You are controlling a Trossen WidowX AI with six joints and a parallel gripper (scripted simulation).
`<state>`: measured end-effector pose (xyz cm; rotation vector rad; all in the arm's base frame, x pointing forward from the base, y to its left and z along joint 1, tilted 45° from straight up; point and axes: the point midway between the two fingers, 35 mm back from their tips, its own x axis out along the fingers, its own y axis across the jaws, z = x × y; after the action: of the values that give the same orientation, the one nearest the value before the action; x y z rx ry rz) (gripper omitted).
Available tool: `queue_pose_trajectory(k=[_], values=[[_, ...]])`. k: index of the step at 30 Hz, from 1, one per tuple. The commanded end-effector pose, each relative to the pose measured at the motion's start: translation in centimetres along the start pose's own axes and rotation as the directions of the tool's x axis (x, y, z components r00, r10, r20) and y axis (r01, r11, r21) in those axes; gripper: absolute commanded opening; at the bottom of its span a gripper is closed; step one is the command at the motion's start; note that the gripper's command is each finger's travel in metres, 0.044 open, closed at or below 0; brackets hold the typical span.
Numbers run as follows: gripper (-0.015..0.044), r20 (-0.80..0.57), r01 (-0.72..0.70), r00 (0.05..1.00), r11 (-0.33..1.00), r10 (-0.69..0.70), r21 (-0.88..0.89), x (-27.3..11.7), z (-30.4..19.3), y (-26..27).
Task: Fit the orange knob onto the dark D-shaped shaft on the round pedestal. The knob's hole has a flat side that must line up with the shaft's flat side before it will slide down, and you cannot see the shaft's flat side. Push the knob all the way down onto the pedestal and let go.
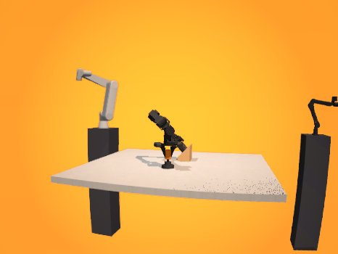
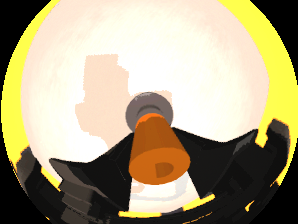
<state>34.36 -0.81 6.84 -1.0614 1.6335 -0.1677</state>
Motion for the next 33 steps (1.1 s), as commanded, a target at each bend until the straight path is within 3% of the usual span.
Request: queue_pose_trajectory(k=[1,33], values=[[0.0000,-0.001,0.004,1.000,0.999,-0.004,-0.052,0.15,0.01,0.10],[0.0000,-0.001,0.004,1.000,0.999,-0.004,-0.052,0.25,-0.02,-0.06]])
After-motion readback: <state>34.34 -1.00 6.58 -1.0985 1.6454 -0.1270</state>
